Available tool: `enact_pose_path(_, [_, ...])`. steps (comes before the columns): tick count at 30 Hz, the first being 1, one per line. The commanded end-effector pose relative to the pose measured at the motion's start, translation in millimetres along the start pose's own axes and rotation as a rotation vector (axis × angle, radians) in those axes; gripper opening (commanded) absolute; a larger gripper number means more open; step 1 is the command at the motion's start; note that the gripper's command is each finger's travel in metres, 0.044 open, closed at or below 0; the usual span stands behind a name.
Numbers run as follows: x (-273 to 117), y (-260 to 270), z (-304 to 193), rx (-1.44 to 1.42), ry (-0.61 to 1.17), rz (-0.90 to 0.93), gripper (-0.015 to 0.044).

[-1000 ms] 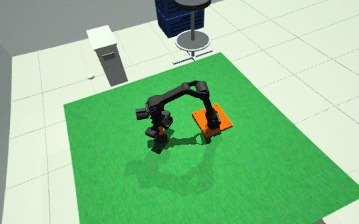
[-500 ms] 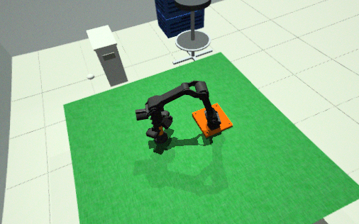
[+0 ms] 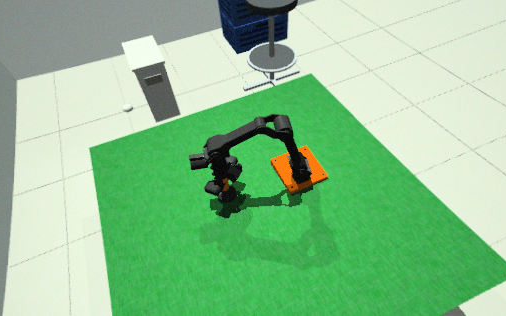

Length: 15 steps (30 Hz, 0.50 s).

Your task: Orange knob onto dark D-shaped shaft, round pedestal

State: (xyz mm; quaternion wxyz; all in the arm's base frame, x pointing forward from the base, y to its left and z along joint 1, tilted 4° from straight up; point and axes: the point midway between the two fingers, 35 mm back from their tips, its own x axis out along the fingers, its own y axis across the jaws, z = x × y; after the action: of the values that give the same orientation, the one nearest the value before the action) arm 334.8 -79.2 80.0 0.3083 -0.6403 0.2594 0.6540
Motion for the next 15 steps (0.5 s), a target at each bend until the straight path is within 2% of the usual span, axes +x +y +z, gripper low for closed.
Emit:
enact_pose_path(1, [1.2,-0.6,-1.0,-0.003,0.003,-0.001,0.0])
enact_pose_path(15, [-2.3,1.4,2.0,-0.012,0.003,-0.001,0.0])
